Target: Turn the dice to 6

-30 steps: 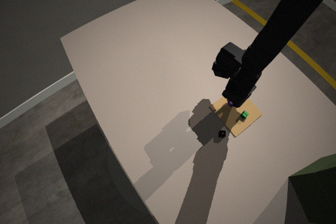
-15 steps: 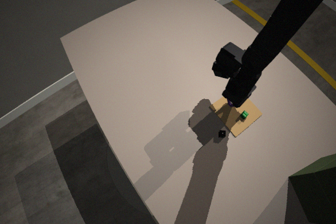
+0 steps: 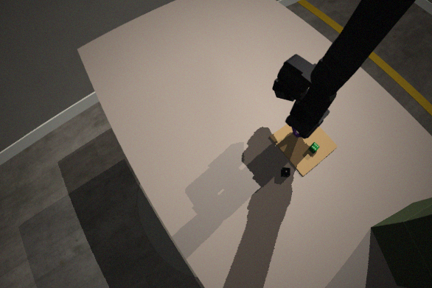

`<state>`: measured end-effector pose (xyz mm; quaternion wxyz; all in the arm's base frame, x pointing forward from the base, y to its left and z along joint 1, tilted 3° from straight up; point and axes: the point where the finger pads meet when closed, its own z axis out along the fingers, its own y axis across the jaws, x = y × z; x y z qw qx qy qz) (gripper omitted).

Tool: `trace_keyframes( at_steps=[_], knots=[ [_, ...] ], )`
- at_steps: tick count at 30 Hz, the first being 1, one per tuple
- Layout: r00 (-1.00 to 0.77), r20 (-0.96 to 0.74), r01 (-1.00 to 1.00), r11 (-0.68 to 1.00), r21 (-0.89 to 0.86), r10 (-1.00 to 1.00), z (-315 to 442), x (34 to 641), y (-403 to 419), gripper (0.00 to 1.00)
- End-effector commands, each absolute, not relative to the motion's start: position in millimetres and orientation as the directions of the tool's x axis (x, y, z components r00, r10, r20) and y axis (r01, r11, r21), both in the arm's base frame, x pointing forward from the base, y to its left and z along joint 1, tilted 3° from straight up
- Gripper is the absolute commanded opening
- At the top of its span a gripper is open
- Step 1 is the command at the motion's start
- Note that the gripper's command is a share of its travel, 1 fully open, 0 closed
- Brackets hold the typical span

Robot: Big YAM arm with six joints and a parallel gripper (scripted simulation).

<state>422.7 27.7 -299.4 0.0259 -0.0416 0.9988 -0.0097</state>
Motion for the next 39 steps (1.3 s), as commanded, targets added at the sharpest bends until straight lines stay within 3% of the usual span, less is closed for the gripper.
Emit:
trace_keyframes(
  at_steps=[1, 39],
  knots=[
    [-0.996, -0.051, -0.074, 0.997, -0.019, -0.075, -303.8, 419.9, 27.9, 0.14],
    [-0.995, -0.053, -0.083, 0.996, -0.019, -0.084, -303.6, 421.2, 32.2, 0.14]
  ],
)
